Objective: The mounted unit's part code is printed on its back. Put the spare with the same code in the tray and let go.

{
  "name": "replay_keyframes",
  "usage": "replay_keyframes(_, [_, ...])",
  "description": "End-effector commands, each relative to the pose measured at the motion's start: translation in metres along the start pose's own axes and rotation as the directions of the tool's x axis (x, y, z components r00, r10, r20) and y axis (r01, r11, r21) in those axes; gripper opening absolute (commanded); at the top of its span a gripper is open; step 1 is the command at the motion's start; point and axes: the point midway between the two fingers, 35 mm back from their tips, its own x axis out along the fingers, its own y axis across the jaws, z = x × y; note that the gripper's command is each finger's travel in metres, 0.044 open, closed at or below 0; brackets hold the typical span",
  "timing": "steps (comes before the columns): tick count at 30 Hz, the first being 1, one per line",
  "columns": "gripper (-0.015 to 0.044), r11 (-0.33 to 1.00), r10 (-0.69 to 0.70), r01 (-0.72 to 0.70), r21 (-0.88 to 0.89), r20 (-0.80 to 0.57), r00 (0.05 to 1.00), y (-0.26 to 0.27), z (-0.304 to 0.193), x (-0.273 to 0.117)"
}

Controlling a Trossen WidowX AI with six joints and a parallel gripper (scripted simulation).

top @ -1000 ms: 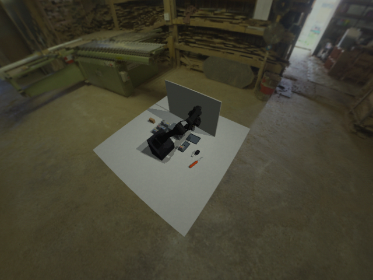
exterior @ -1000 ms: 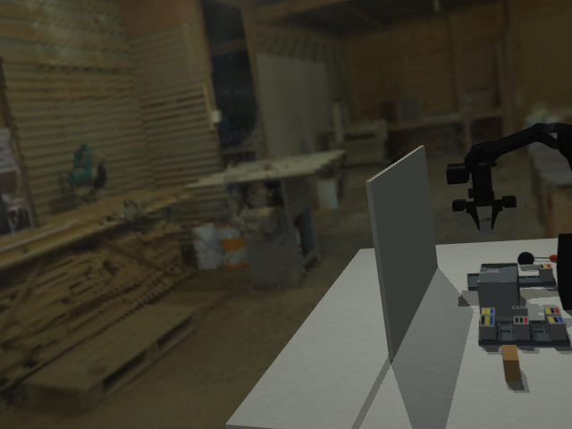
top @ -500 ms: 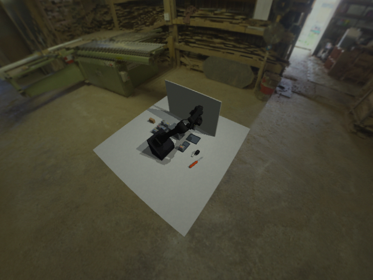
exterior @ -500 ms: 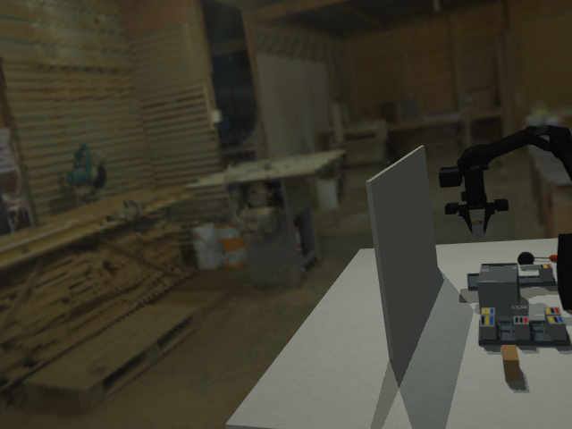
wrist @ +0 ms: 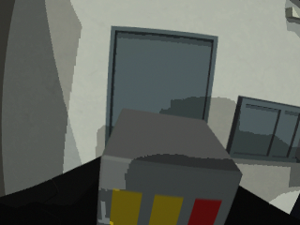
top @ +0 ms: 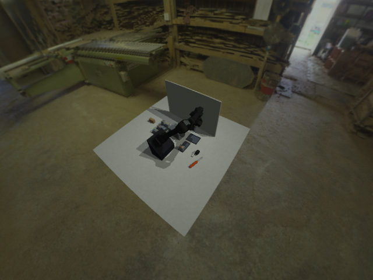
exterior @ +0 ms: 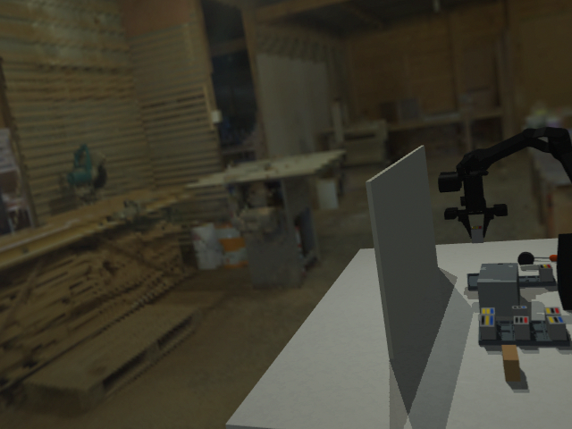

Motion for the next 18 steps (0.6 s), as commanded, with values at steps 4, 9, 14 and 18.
replay_keyframes(4, [0.0000,1.000,-0.009,0.009,-0.009,-0.003,1.000,0.001,-0.002,0.010])
replay_keyframes(9, [0.0000,1.000,-0.009,0.009,-0.009,-0.003,1.000,0.001,-0.003,0.015])
replay_keyframes(14, [0.0000,1.000,-0.009,0.009,-0.009,-0.004,1.000,0.002,-0.003,0.021])
replay_keyframes(18, [0.0000,1.000,-0.009,0.009,-0.008,-0.004,1.000,0.002,-0.003,0.025])
